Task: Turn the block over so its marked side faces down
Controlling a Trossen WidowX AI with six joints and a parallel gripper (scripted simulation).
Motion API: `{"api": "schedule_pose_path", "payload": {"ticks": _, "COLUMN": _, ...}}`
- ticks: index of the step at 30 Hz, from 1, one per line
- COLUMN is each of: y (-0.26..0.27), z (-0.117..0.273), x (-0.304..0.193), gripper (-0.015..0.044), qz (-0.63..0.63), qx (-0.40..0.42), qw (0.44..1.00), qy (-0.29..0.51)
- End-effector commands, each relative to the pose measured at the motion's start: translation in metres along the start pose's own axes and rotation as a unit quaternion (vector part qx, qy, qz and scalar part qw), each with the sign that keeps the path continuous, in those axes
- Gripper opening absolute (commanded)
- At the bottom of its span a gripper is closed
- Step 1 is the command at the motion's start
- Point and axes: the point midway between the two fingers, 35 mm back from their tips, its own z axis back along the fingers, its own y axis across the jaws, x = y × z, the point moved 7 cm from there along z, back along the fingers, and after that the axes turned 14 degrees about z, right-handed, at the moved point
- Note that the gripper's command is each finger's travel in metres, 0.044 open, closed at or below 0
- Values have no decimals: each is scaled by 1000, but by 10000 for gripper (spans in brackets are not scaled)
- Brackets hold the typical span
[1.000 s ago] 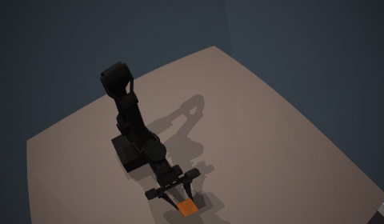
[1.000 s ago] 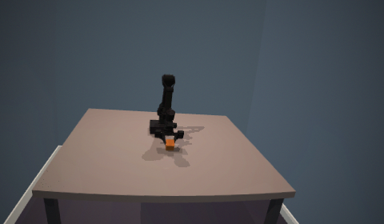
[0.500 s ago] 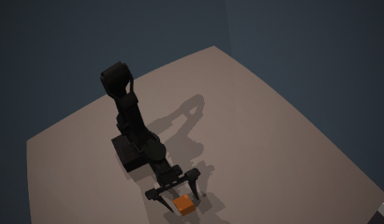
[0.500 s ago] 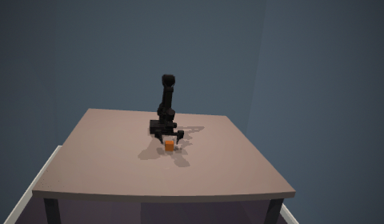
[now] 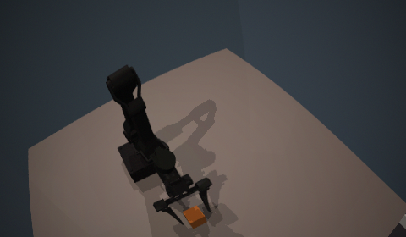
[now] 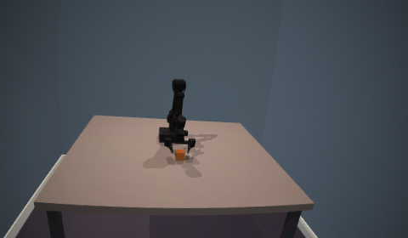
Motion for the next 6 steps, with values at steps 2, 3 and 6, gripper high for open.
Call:
{"api": "schedule_pose_path", "payload": {"ticks": 2, "y": 0, "z": 0, "x": 0, "gripper": 440, "qz": 2, "qx": -2, "qw": 1000, "qy": 0}}
{"api": "schedule_pose_path", "payload": {"ticks": 3, "y": 0, "z": 0, "x": 0, "gripper": 440, "qz": 2, "qx": -2, "qw": 1000, "qy": 0}}
{"api": "schedule_pose_path", "payload": {"ticks": 6, "y": 0, "z": 0, "x": 0, "gripper": 440, "qz": 2, "qx": -2, "qw": 1000, "qy": 0}}
